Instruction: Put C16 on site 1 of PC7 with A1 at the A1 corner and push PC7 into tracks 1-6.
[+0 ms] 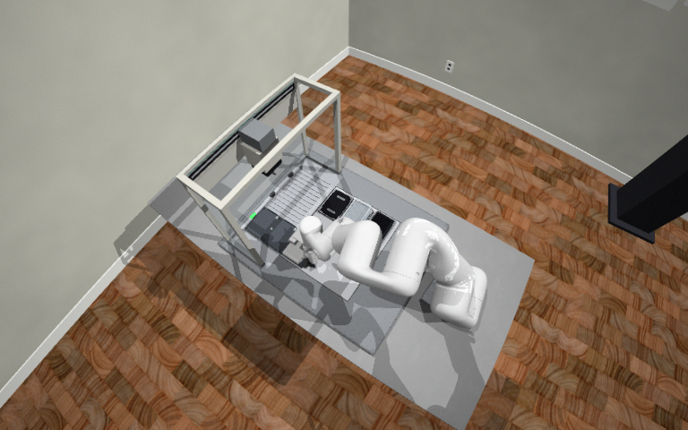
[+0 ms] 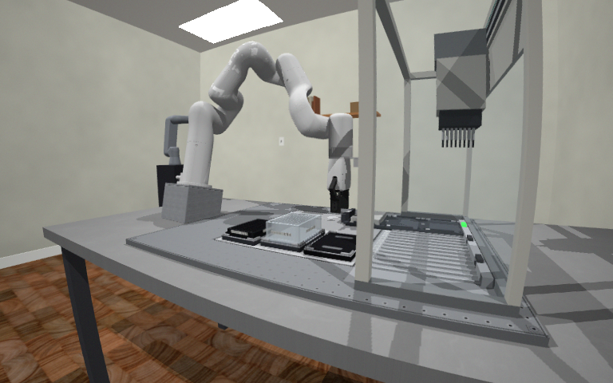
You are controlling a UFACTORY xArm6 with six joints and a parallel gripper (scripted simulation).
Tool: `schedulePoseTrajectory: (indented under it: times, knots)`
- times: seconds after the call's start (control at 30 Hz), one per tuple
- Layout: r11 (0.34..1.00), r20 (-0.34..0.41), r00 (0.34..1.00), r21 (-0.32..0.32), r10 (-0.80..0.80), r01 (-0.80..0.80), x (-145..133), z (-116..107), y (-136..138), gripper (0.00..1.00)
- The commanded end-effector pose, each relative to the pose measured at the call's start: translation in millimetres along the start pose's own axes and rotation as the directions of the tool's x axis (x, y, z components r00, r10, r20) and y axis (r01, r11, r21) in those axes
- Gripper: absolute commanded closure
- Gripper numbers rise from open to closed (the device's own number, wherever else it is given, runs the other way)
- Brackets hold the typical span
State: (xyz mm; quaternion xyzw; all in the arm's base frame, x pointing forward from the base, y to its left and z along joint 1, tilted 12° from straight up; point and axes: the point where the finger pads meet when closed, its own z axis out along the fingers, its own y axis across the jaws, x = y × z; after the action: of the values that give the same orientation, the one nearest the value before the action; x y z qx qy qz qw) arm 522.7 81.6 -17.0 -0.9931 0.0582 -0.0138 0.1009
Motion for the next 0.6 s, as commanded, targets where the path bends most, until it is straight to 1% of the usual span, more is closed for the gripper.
schedulePoseTrajectory:
  times: [0.0, 0.57]
  knots:
    - [1.0, -0.004, 1.0, 0.001, 0.0, 0.0, 1.6, -7.9, -0.5, 0.18]
    - [1.0, -0.004, 1.0, 0.001, 0.0, 0.0, 1.6, -33.0, -0.5, 0.18]
